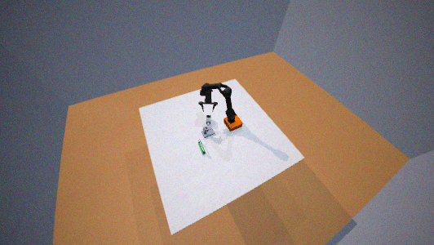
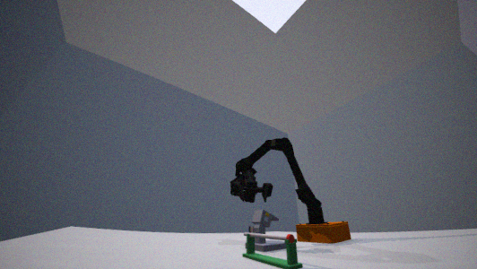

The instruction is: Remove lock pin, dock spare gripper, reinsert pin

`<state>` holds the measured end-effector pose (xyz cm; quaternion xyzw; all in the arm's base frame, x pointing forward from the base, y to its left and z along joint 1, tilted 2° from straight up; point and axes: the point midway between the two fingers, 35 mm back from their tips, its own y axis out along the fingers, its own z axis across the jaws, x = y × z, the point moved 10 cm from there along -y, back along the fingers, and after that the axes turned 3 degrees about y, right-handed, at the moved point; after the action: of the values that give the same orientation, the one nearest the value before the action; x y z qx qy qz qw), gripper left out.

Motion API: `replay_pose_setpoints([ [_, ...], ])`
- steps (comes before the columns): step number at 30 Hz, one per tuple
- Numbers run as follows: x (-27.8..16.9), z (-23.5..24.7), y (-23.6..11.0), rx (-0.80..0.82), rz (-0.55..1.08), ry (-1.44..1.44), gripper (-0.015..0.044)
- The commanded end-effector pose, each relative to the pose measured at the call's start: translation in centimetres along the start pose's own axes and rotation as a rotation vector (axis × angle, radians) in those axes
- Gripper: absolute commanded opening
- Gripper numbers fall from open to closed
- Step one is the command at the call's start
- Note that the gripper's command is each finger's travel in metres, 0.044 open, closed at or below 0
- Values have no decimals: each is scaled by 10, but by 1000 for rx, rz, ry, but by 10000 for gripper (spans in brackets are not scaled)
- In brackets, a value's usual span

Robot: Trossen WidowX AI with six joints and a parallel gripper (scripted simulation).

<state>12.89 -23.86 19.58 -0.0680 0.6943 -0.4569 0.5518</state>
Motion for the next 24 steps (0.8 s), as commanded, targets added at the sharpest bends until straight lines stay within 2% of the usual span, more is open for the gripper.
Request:
replay_pose_setpoints([
  [1,1,-4,2,3,9,24,440],
  [11,47,-3,49,3,9,24,440],
  [24,60,-2,61,3,10,24,440],
])
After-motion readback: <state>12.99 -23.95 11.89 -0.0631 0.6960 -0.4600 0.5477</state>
